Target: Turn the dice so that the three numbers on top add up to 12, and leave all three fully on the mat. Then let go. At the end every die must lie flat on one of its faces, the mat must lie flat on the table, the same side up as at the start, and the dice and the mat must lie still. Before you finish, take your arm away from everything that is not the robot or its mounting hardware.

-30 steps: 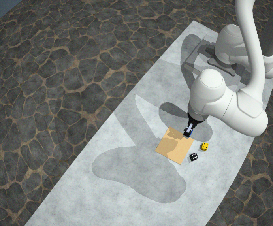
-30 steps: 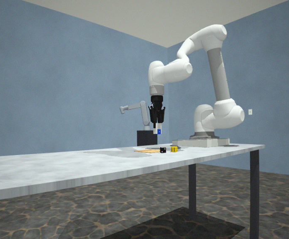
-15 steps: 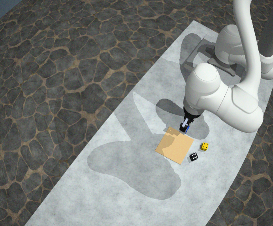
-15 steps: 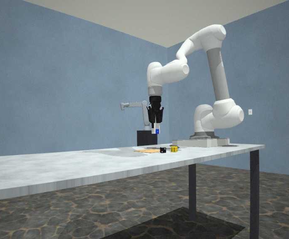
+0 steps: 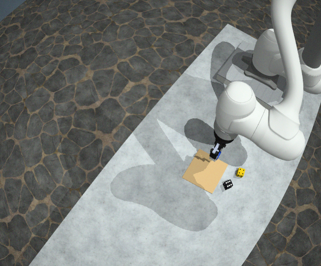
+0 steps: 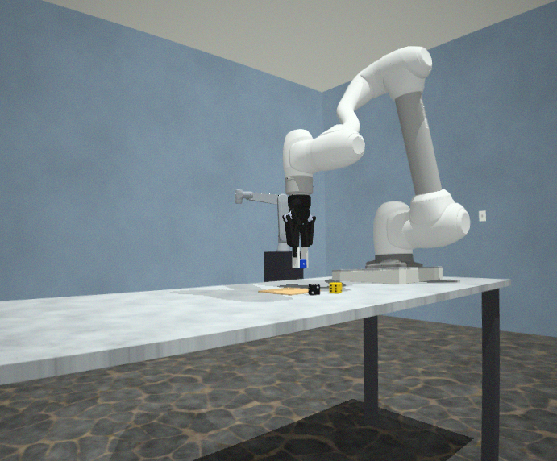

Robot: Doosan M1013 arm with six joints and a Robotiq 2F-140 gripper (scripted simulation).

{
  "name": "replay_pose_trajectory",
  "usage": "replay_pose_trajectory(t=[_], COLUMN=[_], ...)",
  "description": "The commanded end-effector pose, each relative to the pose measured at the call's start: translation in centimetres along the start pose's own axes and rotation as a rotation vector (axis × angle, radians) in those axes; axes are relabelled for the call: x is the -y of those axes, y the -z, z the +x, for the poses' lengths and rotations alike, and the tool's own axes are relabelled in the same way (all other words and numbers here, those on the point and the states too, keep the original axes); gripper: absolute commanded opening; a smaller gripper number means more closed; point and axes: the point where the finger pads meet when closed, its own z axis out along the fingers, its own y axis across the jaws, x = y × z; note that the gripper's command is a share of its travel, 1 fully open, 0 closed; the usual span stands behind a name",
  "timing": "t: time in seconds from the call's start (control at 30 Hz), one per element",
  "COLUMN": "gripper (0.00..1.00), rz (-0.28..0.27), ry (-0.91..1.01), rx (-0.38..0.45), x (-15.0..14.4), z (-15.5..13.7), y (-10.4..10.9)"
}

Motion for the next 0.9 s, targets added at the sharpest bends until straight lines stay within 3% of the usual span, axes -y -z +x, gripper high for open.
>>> replay_pose_trajectory(t=[0.0, 0.43, 0.87], gripper=[0.16, 0.16, 0.16], rz=[0.000, 0.000, 0.000], ry=[0.000, 0.000, 0.000], rx=[0.000, 0.000, 0.000], x=[0.1, 0.2, 0.2], z=[0.0, 0.0, 0.0], y=[-1.8, -5.8, -6.3])
